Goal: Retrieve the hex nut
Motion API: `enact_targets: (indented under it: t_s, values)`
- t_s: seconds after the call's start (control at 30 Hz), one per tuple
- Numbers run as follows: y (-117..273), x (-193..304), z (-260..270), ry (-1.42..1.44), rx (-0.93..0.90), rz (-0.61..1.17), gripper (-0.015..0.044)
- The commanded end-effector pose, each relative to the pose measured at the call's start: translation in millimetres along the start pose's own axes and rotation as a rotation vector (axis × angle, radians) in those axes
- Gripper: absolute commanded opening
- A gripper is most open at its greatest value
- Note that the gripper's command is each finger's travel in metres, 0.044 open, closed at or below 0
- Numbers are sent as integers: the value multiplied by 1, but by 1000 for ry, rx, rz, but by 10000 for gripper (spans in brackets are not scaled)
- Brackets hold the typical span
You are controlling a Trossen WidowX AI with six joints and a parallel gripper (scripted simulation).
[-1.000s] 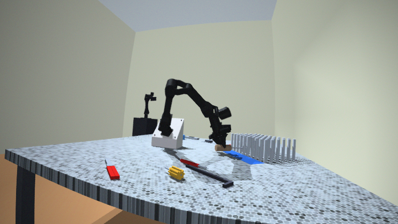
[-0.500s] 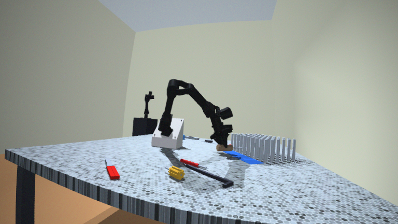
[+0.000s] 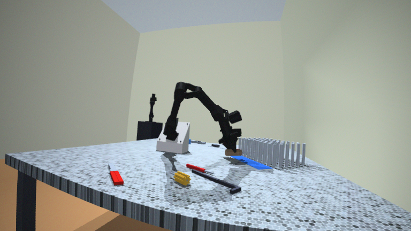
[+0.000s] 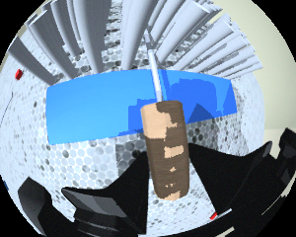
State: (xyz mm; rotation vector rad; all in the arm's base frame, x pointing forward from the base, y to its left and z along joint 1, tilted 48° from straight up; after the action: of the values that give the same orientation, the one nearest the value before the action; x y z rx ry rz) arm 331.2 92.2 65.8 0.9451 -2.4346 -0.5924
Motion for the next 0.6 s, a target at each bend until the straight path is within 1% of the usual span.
enact_targets:
  t_s: [0.0, 0.57]
  values:
    - [1, -5, -2, -8, 7, -5, 0]
    - [-2, -15, -2, -9, 7, -5, 0]
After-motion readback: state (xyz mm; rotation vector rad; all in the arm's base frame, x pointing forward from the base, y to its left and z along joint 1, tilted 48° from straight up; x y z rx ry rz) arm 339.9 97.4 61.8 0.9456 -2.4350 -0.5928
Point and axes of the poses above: the point midway between the two fingers, 35 mm back from their tips, its own y axis back along the fingers, its own z axis across the jaws, x = y × z, the point moved 10 cm from there along y, back along the fingers, and after that the axes turned 3 degrees about y, right-handed, at the moved point
